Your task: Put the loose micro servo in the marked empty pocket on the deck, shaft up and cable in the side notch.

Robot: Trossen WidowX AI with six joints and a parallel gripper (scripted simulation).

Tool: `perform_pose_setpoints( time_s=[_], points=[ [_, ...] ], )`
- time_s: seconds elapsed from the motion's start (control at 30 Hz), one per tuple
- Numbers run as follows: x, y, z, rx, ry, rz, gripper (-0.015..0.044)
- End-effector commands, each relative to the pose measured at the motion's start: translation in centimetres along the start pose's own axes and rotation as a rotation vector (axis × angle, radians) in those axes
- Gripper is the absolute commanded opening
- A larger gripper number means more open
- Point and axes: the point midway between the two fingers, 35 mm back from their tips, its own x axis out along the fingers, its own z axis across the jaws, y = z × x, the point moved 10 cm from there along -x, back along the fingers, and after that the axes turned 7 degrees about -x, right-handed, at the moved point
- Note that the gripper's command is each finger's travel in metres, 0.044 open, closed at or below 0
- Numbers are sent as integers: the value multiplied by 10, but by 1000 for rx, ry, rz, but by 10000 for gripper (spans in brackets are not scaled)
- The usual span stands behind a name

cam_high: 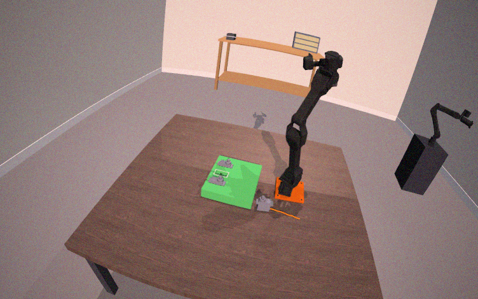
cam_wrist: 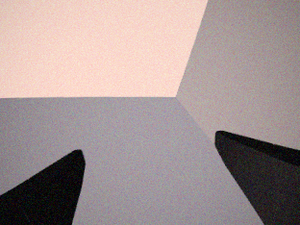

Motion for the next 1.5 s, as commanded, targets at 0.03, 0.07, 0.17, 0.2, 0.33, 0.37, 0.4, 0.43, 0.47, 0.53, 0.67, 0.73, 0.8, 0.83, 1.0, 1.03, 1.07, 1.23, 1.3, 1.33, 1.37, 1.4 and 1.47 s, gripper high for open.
perform_pose_setpoints(
  time_s=[0.03,0.07,0.17,0.2,0.33,0.37,0.4,0.43,0.47,0.53,0.67,0.73,0.8,0.83,1.0,1.03,1.07,1.23,1.3,1.33,1.37,1.4,1.47],
  points=[
    [1,-2,-1,14,9,0,440],
    [3,-3,-1,29,19,0,440],
    [7,-7,-4,80,44,1,440],
    [9,-9,-6,104,61,0,440],
    [21,-19,-16,208,139,-7,440],
    [24,-22,-19,236,160,-12,440],
    [27,-25,-22,262,181,-18,440],
    [30,-28,-26,288,204,-23,440],
    [33,-31,-29,314,225,-30,440],
    [38,-36,-37,365,269,-46,440],
    [48,-46,-54,463,358,-80,440],
    [49,-47,-65,488,410,-89,440],
    [51,-50,-76,520,465,-106,440],
    [53,-52,-81,541,489,-120,440],
    [60,-64,-111,635,609,-204,440],
    [61,-66,-118,651,633,-223,440],
    [61,-68,-125,666,657,-242,440],
    [60,-77,-159,730,776,-347,440],
    [58,-79,-168,754,816,-378,440],
    [57,-81,-174,760,836,-397,440],
    [55,-82,-180,770,858,-419,440],
    [53,-84,-187,779,881,-443,440],
    [49,-87,-201,792,926,-493,440]
  ],
)
